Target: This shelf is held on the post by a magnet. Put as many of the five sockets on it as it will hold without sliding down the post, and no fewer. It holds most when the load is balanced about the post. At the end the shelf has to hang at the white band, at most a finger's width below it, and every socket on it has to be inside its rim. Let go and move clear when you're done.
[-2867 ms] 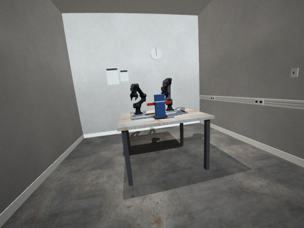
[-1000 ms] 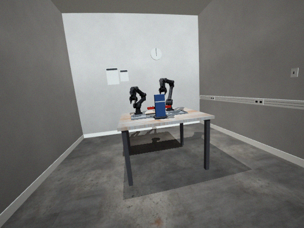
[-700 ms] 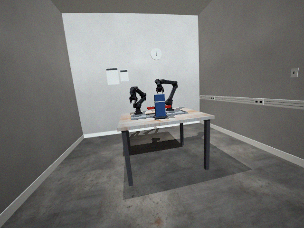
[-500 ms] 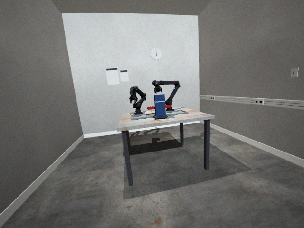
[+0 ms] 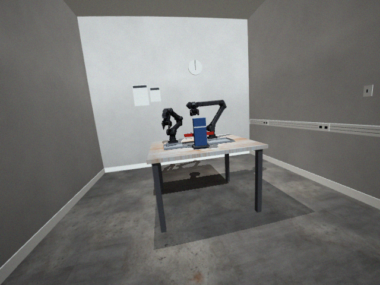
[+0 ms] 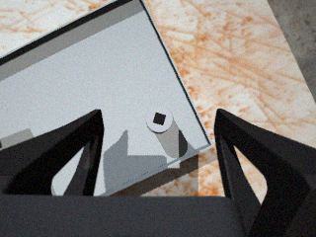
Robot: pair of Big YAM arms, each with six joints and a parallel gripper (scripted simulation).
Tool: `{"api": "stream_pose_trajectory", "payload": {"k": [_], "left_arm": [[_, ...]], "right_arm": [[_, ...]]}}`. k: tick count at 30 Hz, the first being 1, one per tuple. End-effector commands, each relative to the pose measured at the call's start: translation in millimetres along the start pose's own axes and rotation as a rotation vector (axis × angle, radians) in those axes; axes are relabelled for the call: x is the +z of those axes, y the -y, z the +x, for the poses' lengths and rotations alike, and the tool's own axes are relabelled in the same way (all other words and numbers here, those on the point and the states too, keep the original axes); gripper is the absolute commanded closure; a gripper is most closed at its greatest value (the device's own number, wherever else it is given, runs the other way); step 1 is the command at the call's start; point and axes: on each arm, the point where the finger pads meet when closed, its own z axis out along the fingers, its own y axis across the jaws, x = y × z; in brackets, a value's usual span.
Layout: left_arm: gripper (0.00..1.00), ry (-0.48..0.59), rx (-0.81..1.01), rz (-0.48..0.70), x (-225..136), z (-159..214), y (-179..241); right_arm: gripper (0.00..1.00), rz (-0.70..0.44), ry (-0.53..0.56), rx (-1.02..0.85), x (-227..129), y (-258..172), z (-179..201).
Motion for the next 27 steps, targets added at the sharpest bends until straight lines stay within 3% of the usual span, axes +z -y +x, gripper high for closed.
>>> {"api": "stream_pose_trajectory", "payload": {"k": [1,15,19,27], "left_arm": [[0.35,0.032,-0.089,0.015,-9,-35,4],[0.35,0.032,-0.089,0.015,-9,-35,4],[0.35,0.032,-0.089,0.015,-9,-35,4],[0.35,0.025,-0.019,-0.054,-4,-20,-37]], "right_arm": [[0.35,0.002,0.084,-0.003,-30,1,-23],[0.35,-0.002,0.106,-0.004,-56,0,-23],[0.35,0.001,0.009,0.0,-10,0,-5],[0.35,0.0,0.041,0.0,-19,0,-13]]}}
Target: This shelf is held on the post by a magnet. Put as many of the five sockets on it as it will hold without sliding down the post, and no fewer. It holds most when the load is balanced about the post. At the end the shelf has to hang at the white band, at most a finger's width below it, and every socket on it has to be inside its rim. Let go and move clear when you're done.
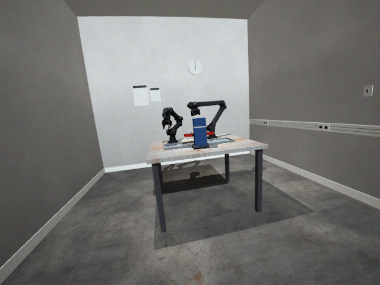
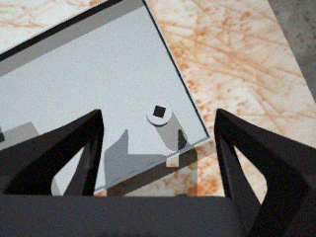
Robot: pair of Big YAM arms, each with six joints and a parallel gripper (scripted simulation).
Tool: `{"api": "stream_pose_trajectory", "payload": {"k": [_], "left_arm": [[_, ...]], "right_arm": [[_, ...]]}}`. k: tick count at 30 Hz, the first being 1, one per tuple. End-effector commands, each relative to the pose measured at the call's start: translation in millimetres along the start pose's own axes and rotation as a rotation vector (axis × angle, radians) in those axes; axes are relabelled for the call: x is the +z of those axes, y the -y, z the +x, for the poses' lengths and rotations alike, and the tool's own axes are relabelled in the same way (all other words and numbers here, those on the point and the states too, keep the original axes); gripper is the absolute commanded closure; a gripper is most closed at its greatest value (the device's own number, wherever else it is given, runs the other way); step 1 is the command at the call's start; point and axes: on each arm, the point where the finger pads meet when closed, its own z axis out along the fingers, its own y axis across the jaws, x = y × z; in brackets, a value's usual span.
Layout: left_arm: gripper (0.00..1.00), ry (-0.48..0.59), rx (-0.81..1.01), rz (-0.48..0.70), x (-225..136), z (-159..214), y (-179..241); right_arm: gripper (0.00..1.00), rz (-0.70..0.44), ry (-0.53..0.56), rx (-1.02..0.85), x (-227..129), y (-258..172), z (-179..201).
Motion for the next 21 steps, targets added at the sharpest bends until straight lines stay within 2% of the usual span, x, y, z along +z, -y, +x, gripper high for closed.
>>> {"api": "stream_pose_trajectory", "payload": {"k": [1,3,9,12,16,18,21], "left_arm": [[0.35,0.022,-0.022,-0.019,-5,-19,-22],[0.35,0.035,-0.005,-0.054,-5,-25,-46],[0.35,0.088,0.0,-0.22,-4,-43,-154],[0.35,0.109,-0.036,-0.275,-8,-55,-189],[0.35,0.1,-0.055,-0.342,-7,-51,-228],[0.35,0.1,-0.055,-0.342,-7,-51,-228],[0.35,0.125,-0.075,-0.386,-10,-61,-258]], "right_arm": [[0.35,0.0,0.051,0.0,-10,0,-15],[0.35,0.0,0.051,0.0,-10,0,-15],[0.35,0.0,0.039,0.0,-9,0,-12],[0.35,0.0,0.039,0.0,-9,0,-12],[0.35,0.0,0.039,0.0,-9,0,-12],[0.35,0.0,0.039,0.0,-9,0,-12],[0.35,0.0,0.039,0.0,-9,0,-12]]}}
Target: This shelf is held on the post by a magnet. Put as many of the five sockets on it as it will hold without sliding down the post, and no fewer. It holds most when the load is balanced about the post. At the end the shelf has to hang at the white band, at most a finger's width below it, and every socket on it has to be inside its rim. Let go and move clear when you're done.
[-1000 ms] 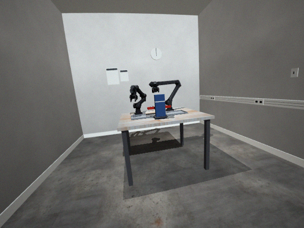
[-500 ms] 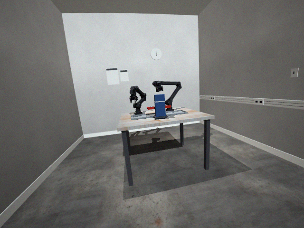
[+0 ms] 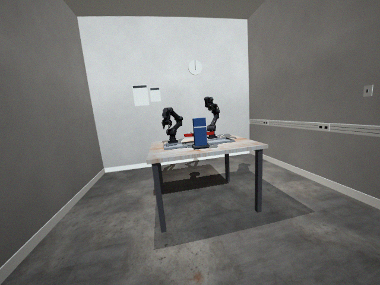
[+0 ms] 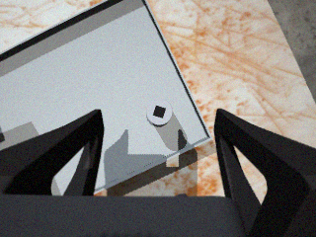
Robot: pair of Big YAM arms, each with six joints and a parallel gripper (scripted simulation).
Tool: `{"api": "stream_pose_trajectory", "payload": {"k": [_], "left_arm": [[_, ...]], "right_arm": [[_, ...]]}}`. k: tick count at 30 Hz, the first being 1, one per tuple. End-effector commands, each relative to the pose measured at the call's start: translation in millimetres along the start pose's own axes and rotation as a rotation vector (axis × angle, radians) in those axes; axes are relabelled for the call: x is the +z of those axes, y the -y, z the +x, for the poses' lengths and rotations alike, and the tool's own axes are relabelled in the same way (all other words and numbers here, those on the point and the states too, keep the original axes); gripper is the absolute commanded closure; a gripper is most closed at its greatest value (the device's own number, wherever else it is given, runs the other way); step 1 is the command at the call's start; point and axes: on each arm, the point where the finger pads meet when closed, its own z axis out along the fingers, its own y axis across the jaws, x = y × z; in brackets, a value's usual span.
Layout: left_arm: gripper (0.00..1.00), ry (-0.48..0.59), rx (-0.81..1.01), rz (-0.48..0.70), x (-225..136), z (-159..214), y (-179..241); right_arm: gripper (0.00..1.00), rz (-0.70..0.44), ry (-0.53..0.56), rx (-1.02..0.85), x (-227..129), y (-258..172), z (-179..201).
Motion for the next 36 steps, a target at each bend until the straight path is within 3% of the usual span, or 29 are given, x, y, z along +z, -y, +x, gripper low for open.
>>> {"api": "stream_pose_trajectory", "payload": {"k": [1,14,20,29,36], "left_arm": [[0.35,0.066,0.004,-0.043,7,-27,-31],[0.35,0.127,-0.072,-0.171,38,-71,-109],[0.35,0.189,-0.1,-0.286,69,-101,-184],[0.35,0.298,-0.15,-0.524,120,-151,-356],[0.35,0.315,-0.16,-0.588,133,-160,-396]], "right_arm": [[0.35,0.0,0.039,0.0,-9,0,-12],[0.35,0.0,0.039,0.0,-9,0,-12],[0.35,0.0,0.039,0.0,-9,0,-12],[0.35,0.0,0.039,0.0,-9,0,-12],[0.35,0.0,0.039,0.0,-9,0,-12]]}}
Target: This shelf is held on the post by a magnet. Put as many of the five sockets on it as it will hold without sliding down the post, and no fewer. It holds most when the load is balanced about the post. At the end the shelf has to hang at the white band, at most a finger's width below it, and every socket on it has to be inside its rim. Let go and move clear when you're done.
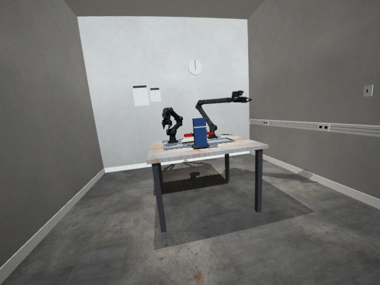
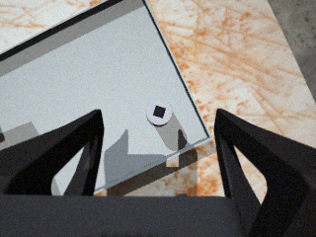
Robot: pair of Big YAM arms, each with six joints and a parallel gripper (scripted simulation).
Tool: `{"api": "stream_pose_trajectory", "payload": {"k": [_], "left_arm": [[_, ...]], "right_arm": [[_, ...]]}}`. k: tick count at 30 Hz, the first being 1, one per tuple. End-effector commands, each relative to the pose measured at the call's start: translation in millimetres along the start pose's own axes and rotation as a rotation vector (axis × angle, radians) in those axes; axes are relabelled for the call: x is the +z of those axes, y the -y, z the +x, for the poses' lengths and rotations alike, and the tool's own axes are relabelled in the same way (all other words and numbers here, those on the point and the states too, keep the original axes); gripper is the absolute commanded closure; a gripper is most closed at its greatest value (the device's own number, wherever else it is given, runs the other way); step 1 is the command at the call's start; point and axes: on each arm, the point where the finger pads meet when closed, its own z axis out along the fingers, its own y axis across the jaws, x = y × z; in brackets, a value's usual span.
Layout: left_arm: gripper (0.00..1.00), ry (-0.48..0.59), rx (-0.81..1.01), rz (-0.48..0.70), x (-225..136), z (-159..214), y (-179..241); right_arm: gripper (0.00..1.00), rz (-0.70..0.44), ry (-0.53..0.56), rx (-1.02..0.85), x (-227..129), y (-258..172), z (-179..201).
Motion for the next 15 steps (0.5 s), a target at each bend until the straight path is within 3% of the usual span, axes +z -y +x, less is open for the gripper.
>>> {"api": "stream_pose_trajectory", "payload": {"k": [1,6,10,12,15], "left_arm": [[0.35,0.142,-0.018,-0.043,12,-75,-19],[0.35,0.148,-0.013,-0.046,14,-80,-18],[0.35,0.142,-0.011,0.038,-8,-96,24],[0.35,0.142,-0.011,0.038,-8,-96,24],[0.35,0.125,-0.007,0.14,-37,-111,72]], "right_arm": [[0.35,0.0,0.039,0.0,-9,0,-12],[0.35,0.0,0.039,0.0,-9,0,-12],[0.35,-0.021,0.074,-0.007,-20,-6,-17],[0.35,-0.021,0.074,-0.007,-20,-6,-17],[0.35,-0.049,0.077,-0.034,-26,-15,-14]]}}
